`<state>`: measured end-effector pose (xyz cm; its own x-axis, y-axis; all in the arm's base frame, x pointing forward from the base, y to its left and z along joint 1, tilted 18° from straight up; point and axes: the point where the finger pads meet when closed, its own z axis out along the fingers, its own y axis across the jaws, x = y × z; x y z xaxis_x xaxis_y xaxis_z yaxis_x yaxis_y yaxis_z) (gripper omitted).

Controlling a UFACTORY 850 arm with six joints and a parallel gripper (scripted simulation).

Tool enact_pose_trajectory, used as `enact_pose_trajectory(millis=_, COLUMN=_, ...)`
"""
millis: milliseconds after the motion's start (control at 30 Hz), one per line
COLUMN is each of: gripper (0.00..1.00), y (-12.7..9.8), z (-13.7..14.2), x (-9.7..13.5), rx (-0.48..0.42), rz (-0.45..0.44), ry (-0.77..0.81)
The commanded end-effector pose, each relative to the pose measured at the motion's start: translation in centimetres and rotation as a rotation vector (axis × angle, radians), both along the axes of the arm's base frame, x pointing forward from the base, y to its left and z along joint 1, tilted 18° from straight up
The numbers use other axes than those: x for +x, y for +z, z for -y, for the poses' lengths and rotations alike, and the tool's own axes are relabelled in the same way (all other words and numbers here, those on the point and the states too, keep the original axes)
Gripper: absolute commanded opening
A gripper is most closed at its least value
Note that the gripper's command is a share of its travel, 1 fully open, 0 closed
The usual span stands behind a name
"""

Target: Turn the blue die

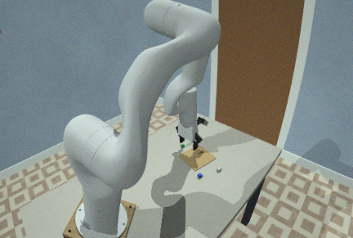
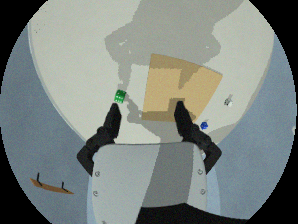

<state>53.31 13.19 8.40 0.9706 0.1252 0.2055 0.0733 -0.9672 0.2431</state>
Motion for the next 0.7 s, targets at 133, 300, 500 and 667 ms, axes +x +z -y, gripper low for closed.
enact_pose_trajectory(millis=133, gripper=1.0, y=-0.7, z=-4.4, x=2.2, rx=-0.002, rz=-0.017, ry=-0.003)
enact_pose_trajectory(millis=300, gripper=1.0, y=-0.7, z=-4.9, x=2.4, rx=-0.002, rz=-0.017, ry=-0.003)
enact_pose_trajectory(millis=500, gripper=1.0, y=-0.7, z=-5.0, x=2.4, rx=-0.002, rz=-0.017, ry=-0.003)
enact_pose_trajectory(millis=667, gripper=1.0, y=-0.7, z=-5.0, x=2.4, rx=-0.002, rz=-0.017, ry=-0.003)
